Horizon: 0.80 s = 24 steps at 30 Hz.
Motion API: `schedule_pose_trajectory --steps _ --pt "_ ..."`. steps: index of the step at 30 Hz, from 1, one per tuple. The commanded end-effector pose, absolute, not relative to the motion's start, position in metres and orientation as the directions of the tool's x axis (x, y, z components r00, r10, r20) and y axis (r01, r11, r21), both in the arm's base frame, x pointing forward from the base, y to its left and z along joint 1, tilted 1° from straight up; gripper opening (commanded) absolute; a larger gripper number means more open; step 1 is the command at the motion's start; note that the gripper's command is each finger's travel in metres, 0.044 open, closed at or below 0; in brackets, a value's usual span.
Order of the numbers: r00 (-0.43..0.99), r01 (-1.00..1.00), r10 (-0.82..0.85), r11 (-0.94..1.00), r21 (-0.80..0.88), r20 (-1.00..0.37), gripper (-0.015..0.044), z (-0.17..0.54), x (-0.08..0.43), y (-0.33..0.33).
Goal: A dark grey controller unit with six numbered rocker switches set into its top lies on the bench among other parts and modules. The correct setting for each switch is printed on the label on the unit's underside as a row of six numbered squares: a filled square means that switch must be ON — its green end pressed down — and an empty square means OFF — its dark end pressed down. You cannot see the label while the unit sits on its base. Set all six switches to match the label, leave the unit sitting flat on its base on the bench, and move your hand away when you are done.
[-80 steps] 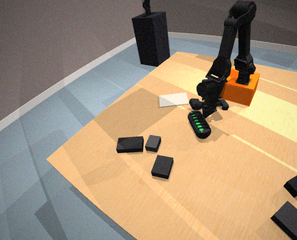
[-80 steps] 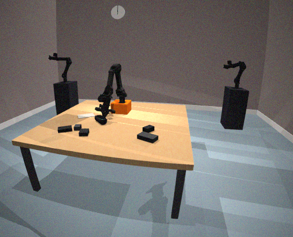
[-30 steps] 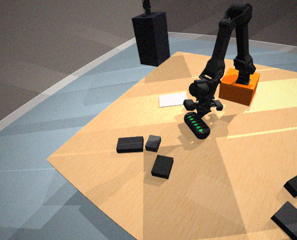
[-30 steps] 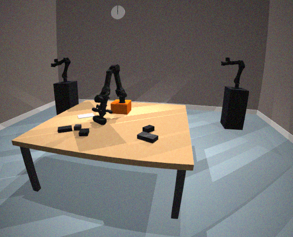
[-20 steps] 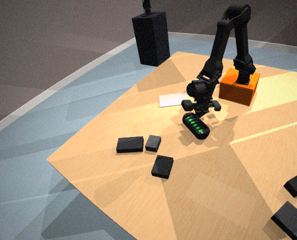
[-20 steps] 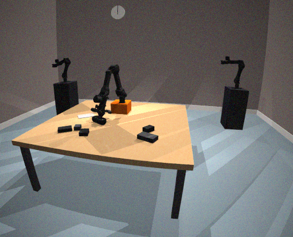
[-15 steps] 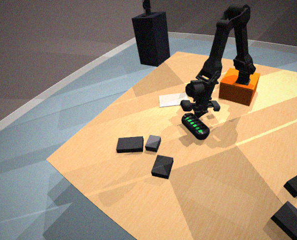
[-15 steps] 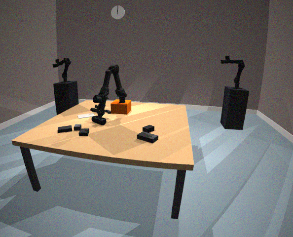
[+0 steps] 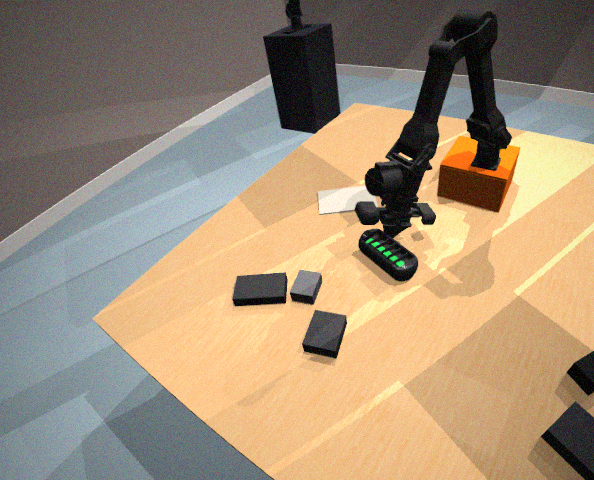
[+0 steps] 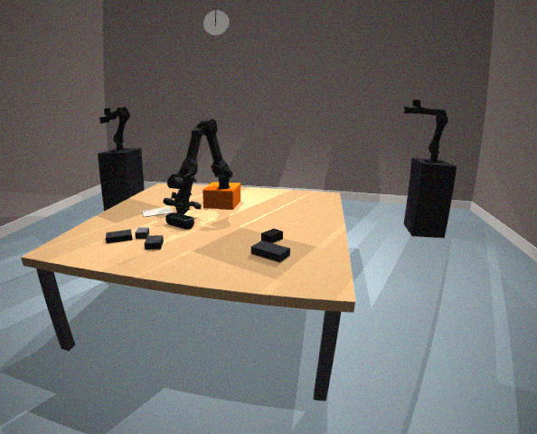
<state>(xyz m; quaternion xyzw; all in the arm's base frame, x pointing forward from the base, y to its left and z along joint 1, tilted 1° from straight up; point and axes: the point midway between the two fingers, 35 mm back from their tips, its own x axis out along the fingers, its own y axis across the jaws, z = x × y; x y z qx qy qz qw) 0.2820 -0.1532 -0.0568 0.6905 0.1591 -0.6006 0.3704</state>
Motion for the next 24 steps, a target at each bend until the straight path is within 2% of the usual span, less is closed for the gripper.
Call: schedule_pose_trajectory --steps 1,9,19,24 --pt "0.242 0.663 -0.228 -0.671 0.332 -0.943 0.0 -0.054 0.291 -0.157" --pt "0.242 0.663 -0.228 -0.671 0.333 -0.943 0.0 -0.054 0.299 -0.16" --pt "0.237 0.665 -0.224 -0.672 0.326 -0.945 0.0 -0.007 0.246 -0.11" --pt "0.238 0.665 -0.224 -0.672 0.326 -0.945 0.0 -0.005 0.242 -0.107"
